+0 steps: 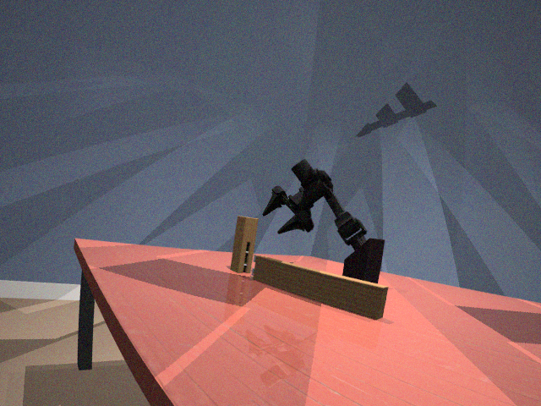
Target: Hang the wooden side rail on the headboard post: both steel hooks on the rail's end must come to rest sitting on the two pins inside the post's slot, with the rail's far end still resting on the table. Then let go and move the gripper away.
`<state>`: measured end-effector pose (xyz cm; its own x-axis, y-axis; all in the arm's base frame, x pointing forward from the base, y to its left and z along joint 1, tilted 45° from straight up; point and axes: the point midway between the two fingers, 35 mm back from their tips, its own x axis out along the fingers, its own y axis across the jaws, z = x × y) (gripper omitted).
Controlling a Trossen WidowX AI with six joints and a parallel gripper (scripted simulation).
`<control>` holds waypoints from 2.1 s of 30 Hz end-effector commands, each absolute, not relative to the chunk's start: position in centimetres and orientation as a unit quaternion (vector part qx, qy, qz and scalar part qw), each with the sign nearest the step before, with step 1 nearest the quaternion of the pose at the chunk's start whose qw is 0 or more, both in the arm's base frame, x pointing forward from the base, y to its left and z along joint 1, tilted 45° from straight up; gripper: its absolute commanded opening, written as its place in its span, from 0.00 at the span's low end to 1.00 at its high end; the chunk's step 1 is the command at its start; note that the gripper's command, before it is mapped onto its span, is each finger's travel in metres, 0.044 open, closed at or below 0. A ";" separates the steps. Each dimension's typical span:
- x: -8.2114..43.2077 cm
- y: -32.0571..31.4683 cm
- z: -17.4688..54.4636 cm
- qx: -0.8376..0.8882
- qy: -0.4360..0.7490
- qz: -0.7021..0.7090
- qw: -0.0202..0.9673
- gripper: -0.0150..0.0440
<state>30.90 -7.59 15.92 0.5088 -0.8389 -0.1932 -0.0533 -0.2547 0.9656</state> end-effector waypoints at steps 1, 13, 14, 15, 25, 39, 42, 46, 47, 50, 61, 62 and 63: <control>31.3 -7.6 15.2 0.604 -0.279 -0.417 0.620 1.00; 31.7 -7.8 14.3 0.365 -0.176 -0.488 0.773 1.00; 31.6 -7.9 14.3 0.343 -0.167 -0.493 0.782 1.00; 31.6 -7.9 14.2 0.322 -0.157 -0.498 0.790 1.00; 31.0 -8.2 13.4 0.098 -0.047 -0.541 0.834 1.00; 29.7 -8.7 12.4 -0.152 0.104 -0.561 0.807 1.00; 29.7 -8.7 12.4 -0.152 0.104 -0.561 0.807 1.00; 29.7 -8.7 12.4 -0.152 0.104 -0.561 0.807 1.00; 29.7 -8.7 12.4 -0.152 0.104 -0.561 0.807 1.00; 29.7 -8.7 12.4 -0.152 0.104 -0.561 0.807 1.00; 29.7 -8.7 12.4 -0.152 0.104 -0.561 0.807 1.00; 29.7 -8.7 12.4 -0.152 0.104 -0.561 0.807 1.00; 29.7 -8.7 12.4 -0.152 0.104 -0.561 0.807 1.00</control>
